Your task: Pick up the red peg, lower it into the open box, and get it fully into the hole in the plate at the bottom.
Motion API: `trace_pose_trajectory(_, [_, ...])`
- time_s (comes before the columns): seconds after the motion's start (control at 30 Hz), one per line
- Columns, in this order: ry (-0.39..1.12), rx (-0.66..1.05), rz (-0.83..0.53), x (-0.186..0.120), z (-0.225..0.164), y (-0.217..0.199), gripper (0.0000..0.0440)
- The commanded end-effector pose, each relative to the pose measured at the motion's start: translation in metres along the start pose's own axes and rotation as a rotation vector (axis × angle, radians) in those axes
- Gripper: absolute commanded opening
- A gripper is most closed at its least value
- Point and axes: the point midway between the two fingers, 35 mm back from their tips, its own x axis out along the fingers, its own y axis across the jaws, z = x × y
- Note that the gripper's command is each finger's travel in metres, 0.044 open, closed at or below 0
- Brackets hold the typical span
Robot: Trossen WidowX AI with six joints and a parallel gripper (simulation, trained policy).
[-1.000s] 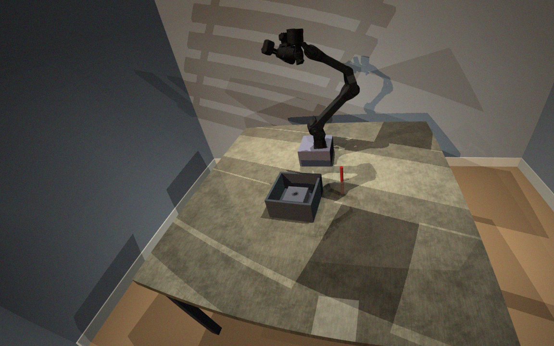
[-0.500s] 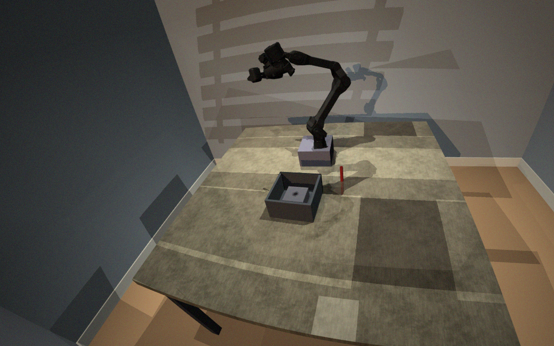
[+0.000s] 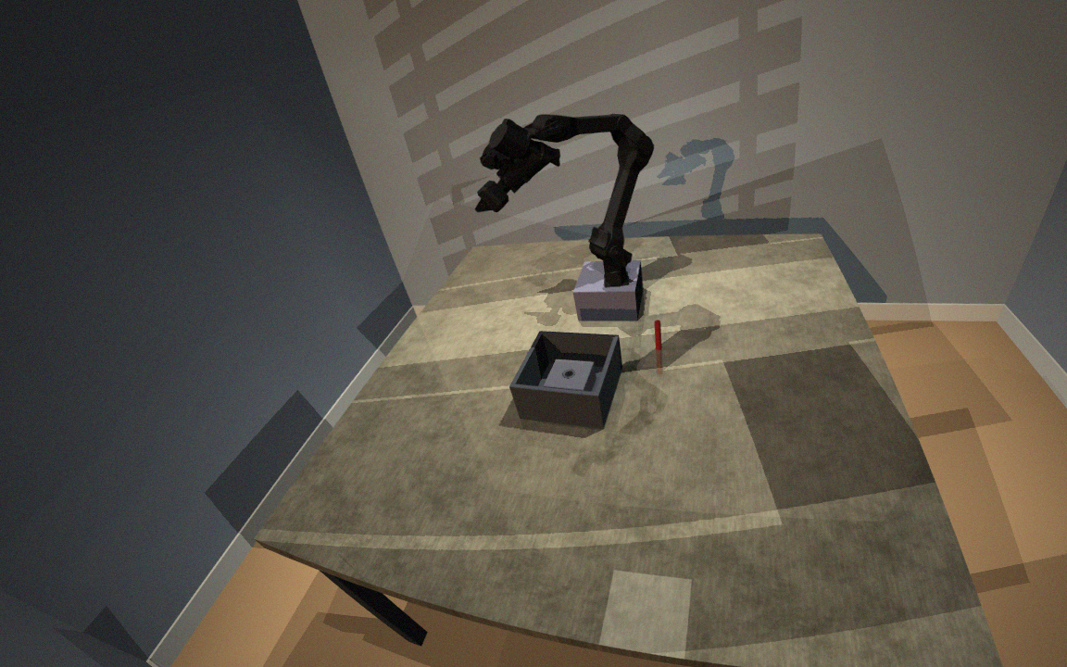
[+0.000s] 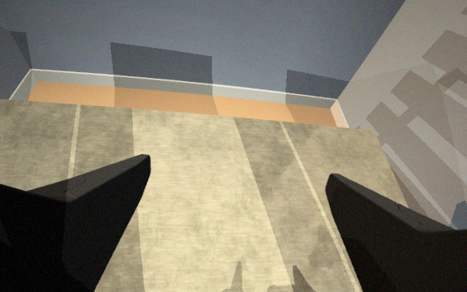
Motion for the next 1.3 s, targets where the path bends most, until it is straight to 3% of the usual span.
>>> trace_pose_trajectory(0.0, [0.086, -0.113, 0.050, 0.002, -0.026, 0.028, 0.0440])
trace_pose_trajectory(0.3, [0.236, -0.348, 0.176, -0.018, -0.085, 0.082, 0.0440])
trace_pose_trajectory(0.67, [0.387, -0.598, 0.305, -0.066, -0.162, 0.122, 0.0440])
trace_pose_trajectory(1.27, [0.574, -0.891, 0.338, -0.152, -0.278, 0.108, 0.0440])
